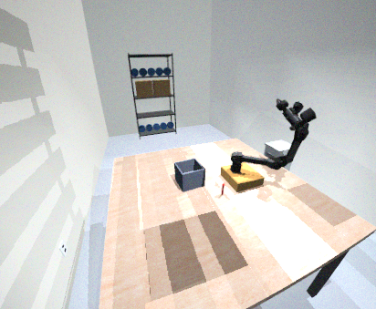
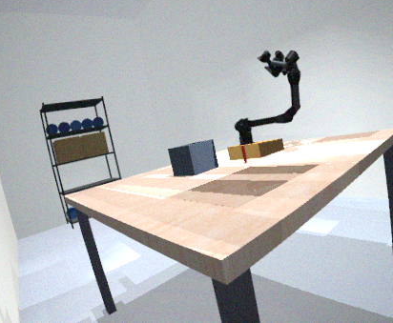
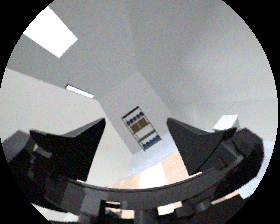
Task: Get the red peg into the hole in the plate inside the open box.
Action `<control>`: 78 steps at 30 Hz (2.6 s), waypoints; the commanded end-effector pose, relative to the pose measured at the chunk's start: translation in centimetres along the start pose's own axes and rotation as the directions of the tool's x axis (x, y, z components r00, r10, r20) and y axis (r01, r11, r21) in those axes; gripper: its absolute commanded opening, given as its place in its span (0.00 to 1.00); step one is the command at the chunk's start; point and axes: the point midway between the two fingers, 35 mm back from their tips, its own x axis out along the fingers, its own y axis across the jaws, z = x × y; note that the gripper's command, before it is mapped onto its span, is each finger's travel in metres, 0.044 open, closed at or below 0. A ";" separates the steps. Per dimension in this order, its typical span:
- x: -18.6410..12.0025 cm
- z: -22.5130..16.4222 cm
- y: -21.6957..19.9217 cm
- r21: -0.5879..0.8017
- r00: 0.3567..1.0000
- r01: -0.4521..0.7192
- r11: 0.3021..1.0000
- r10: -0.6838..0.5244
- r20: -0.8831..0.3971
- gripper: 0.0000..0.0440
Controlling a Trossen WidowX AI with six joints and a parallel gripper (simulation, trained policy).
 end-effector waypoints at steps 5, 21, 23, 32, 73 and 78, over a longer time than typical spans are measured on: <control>-1.4 -1.5 1.4 -0.107 0.999 0.032 0.994 -0.036 -0.037 1.00; -3.4 -4.0 3.4 -0.282 0.987 0.105 0.954 -0.135 -0.090 1.00; -3.6 -4.4 3.7 -0.299 0.984 0.114 0.947 -0.148 -0.096 1.00; -4.4 -5.7 4.6 -0.365 0.971 0.149 0.919 -0.206 -0.122 1.00; -1.4 -11.0 8.8 -0.357 0.920 0.161 0.920 -0.271 -0.284 1.00; 0.8 -11.5 9.7 -0.276 0.920 0.121 0.953 -0.212 -0.329 1.00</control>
